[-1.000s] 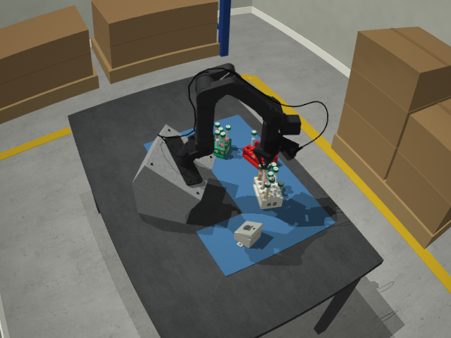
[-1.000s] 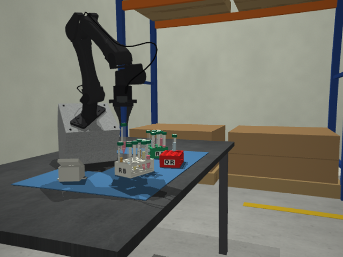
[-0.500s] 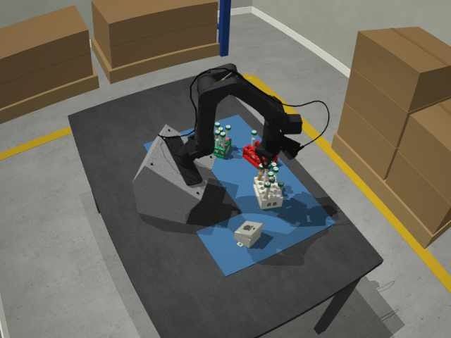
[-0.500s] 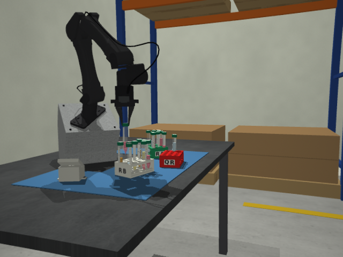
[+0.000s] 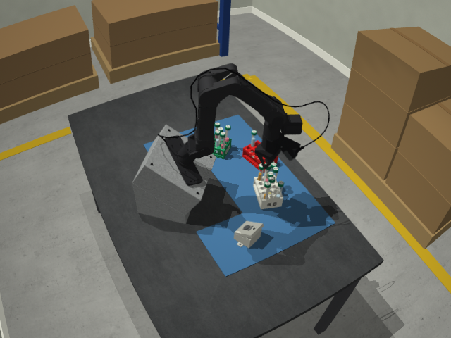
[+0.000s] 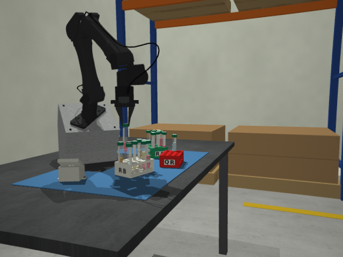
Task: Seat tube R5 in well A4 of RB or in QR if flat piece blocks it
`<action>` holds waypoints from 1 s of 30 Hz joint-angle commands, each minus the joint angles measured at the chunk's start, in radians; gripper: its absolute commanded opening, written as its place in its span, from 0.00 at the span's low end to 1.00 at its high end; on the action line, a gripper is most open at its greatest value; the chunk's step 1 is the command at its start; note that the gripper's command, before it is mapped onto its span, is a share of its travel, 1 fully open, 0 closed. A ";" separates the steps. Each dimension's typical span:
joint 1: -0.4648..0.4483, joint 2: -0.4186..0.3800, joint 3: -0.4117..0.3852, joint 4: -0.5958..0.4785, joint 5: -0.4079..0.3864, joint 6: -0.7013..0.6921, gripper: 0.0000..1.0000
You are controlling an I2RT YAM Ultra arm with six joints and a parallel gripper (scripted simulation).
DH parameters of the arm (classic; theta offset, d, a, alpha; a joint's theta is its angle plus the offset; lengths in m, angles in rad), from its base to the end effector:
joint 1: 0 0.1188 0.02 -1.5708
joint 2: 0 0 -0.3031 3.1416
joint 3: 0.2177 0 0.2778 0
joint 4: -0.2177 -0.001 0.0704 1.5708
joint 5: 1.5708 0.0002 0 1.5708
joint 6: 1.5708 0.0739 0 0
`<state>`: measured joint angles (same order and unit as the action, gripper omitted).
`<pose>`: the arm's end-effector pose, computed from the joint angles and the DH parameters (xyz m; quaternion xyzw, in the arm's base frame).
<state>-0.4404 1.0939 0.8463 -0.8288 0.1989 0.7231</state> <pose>0.1988 -0.1087 0.2539 0.5505 0.7927 -0.0610 0.2546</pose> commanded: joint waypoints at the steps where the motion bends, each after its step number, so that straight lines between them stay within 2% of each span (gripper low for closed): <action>1: -0.009 -0.018 -0.020 0.025 0.010 -0.011 0.00; 6: -0.010 -0.013 -0.001 0.029 0.009 -0.012 0.00; 9: -0.013 -0.005 -0.027 0.033 0.006 -0.013 0.00; 12: -0.015 0.002 -0.012 0.039 0.004 -0.014 0.00; 15: -0.012 0.011 -0.034 0.042 0.003 -0.015 0.00; 18: -0.011 0.017 -0.019 0.048 0.003 -0.015 0.00; 30: -0.017 0.021 -0.043 0.062 -0.001 -0.017 0.00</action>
<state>-0.4450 1.0985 0.8165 -0.7876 0.1989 0.7174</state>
